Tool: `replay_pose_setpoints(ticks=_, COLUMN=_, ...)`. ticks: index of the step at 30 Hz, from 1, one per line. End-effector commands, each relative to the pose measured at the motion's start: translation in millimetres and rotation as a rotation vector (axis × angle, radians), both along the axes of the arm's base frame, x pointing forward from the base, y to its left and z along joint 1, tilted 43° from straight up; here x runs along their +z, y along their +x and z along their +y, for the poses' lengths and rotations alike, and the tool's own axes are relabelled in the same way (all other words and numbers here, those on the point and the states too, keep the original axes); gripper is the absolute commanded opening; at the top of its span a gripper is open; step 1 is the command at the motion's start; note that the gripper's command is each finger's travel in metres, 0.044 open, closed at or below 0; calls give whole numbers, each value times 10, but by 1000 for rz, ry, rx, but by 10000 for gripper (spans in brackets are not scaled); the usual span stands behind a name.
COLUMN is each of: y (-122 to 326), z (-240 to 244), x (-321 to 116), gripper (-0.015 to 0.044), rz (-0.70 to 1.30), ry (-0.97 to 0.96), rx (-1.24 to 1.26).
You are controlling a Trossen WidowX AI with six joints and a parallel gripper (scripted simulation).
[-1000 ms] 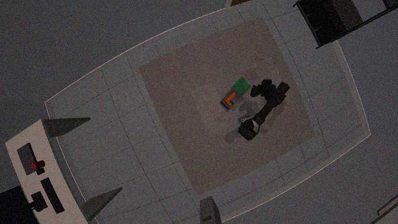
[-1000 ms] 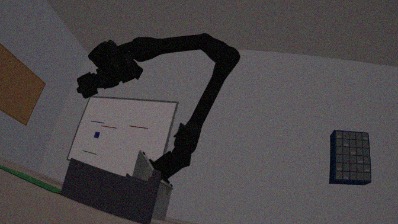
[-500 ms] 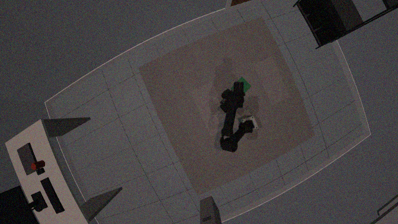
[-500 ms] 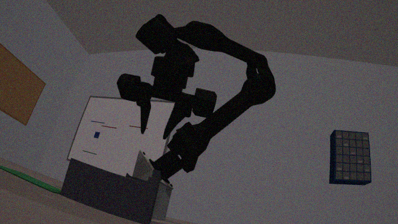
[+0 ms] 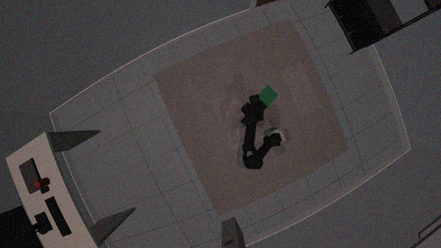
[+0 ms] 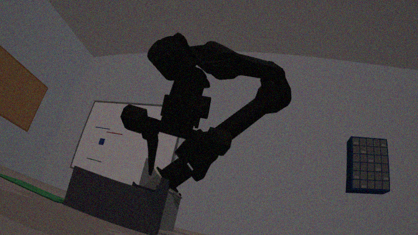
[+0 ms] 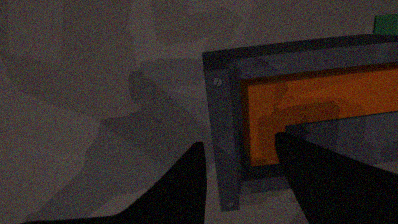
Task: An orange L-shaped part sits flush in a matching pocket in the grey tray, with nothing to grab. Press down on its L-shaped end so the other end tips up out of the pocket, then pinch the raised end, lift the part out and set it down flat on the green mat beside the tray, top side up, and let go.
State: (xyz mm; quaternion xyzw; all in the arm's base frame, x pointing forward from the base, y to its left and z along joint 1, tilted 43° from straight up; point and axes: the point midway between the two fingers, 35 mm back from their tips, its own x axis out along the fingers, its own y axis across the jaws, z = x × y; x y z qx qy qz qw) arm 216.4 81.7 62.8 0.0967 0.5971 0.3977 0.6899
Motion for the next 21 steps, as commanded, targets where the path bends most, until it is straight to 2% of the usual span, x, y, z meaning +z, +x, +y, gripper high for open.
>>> replay_pose_setpoints(ticks=1, y=-46, z=171, x=-158, gripper=180, rz=8, ry=13, rx=-2)
replay_pose_setpoints(ticks=21, y=-46, z=302, x=-306, gripper=180, rz=8, ry=13, rx=-2)
